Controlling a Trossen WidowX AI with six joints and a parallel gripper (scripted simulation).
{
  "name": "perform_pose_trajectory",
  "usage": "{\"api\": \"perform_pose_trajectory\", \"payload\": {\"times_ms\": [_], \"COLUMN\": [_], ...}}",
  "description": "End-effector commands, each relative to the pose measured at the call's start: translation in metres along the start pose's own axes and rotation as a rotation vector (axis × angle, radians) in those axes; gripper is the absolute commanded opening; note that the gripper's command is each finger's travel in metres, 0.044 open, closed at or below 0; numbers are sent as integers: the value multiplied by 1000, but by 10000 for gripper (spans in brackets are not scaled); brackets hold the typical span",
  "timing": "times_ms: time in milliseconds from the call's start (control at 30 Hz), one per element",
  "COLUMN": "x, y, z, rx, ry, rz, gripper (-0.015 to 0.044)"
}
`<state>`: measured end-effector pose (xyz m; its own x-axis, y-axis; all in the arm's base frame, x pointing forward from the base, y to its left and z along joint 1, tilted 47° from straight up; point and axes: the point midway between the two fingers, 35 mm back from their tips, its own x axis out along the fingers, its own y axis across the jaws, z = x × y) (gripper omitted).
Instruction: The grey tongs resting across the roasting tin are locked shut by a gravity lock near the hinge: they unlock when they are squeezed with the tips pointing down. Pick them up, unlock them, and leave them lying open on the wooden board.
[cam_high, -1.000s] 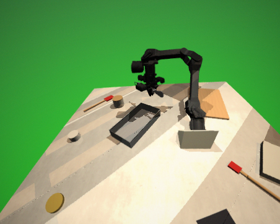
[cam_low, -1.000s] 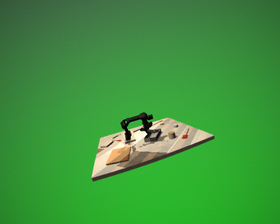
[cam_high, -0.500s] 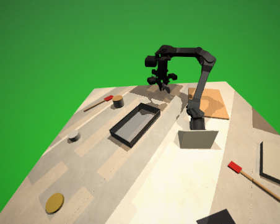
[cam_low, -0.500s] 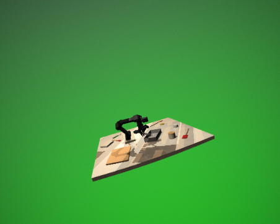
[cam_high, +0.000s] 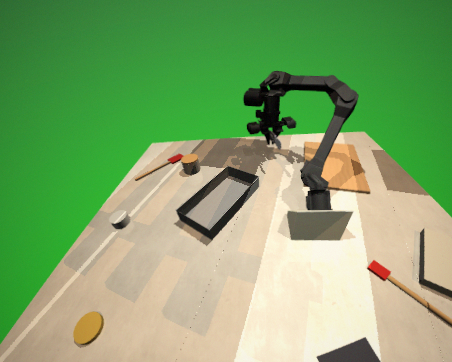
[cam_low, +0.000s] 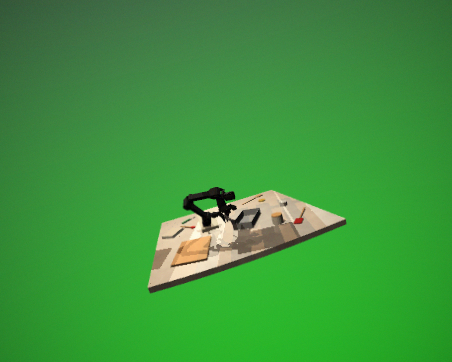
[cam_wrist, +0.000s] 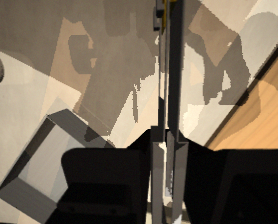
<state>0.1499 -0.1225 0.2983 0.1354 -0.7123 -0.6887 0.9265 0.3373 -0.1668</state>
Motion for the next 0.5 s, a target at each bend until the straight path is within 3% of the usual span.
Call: {"api": "perform_pose_trajectory", "payload": {"times_ms": [0, 467], "x": [3, 18], "y": [-4, -23], "z": [0, -3], "rx": [8, 45], "ry": [27, 149], "rz": [-7, -30], "gripper": [-150, -150]}}
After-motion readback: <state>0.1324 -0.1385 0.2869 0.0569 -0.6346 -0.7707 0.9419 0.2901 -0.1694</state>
